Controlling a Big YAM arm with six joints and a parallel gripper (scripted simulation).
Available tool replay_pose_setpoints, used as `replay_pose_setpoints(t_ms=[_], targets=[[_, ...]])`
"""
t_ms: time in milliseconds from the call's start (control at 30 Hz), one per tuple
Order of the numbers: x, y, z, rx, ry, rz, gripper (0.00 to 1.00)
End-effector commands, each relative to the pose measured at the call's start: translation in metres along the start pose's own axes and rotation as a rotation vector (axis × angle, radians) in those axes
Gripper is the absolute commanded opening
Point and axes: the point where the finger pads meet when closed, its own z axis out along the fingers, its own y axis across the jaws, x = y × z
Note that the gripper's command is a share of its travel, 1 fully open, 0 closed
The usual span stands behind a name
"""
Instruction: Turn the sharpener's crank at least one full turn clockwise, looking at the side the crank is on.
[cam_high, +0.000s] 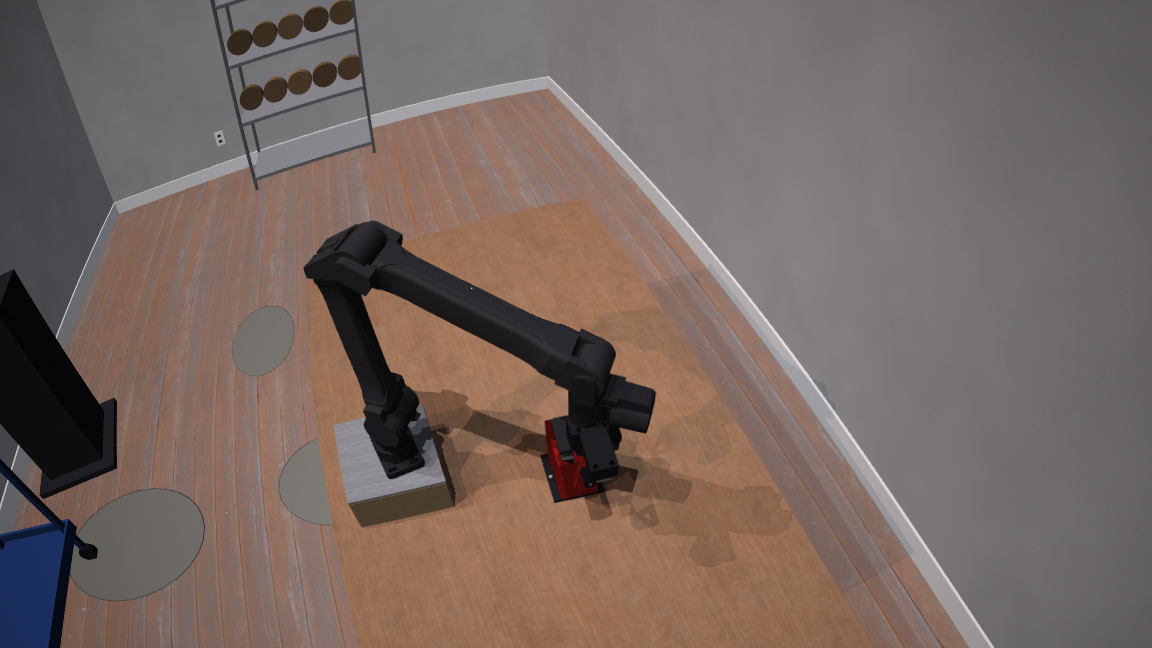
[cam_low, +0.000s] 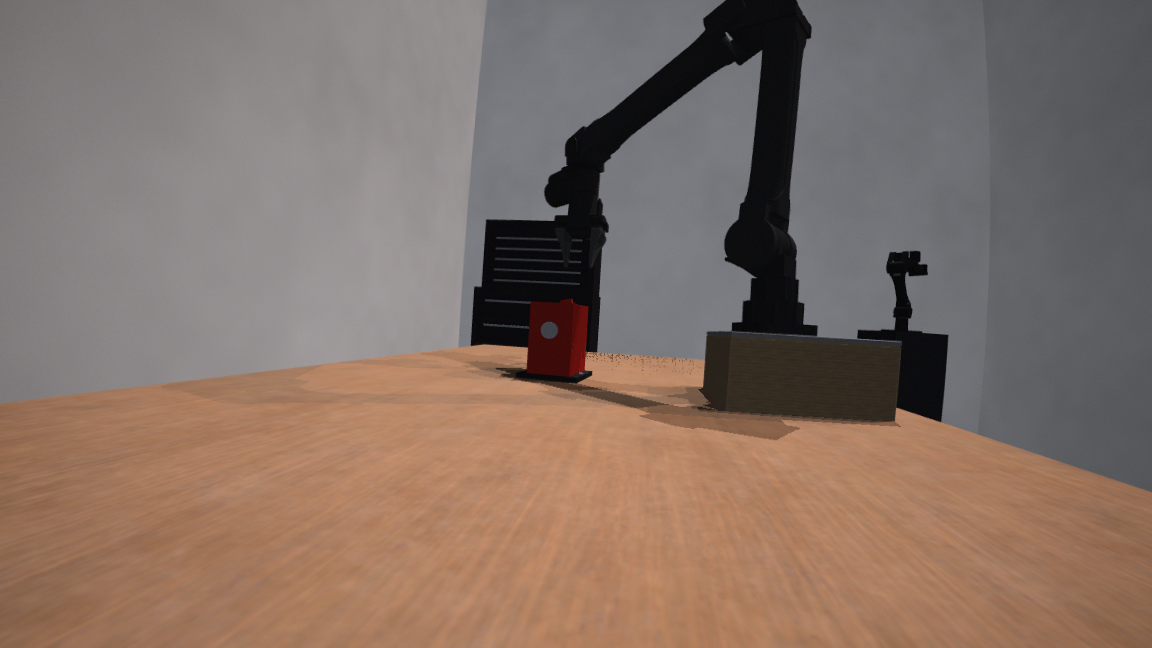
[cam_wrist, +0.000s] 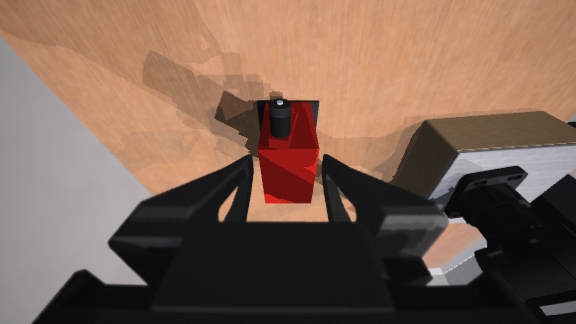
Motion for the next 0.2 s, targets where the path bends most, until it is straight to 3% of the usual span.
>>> replay_pose_setpoints(t_ms=[0, 167], targets=[[-0.0053, 0.0141, -0.0155, -0.034, -0.019, -0.004, 0.51], [-0.0053, 0.0141, -0.0155, -0.034, -0.019, -0.004, 0.51]])
